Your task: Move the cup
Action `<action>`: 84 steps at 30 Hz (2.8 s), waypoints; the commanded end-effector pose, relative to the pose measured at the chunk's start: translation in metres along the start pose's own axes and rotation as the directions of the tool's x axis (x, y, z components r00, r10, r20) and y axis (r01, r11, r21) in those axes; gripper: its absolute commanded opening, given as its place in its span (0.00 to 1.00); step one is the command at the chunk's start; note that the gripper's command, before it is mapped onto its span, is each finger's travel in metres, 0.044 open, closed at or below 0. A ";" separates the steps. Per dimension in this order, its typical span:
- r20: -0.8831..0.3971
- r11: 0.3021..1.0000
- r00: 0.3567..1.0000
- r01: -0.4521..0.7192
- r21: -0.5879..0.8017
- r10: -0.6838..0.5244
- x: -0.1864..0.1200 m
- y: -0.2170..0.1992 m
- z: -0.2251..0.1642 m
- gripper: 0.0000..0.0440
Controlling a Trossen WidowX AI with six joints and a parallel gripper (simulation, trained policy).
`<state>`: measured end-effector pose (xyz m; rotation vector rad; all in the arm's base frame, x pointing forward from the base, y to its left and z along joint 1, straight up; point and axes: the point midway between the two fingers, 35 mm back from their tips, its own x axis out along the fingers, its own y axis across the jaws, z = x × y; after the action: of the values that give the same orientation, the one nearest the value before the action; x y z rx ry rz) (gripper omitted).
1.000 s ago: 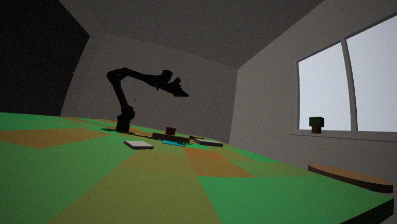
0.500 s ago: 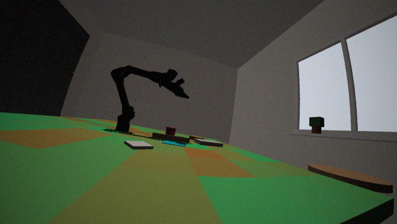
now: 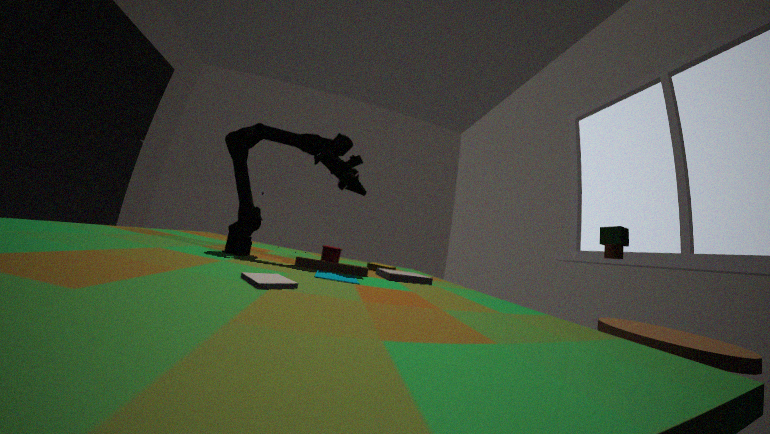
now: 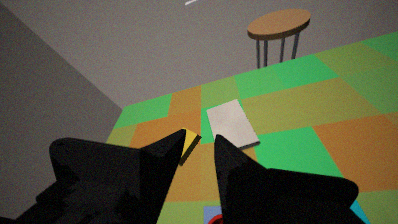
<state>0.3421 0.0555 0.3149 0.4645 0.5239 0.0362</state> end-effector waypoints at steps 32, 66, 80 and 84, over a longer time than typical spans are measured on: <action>-0.441 0.897 0.881 0.324 0.300 -0.171 0.018 0.013 -0.049 0.27; -0.730 0.693 0.522 0.715 0.091 -0.442 0.028 -0.044 -0.128 0.34; -0.755 0.623 0.424 0.781 0.025 -0.501 0.040 -0.065 -0.162 0.39; -0.758 0.611 0.404 0.791 0.009 -0.512 0.044 -0.070 -0.172 0.40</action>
<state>0.2918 0.0715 0.1402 0.5857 1.4889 -0.7221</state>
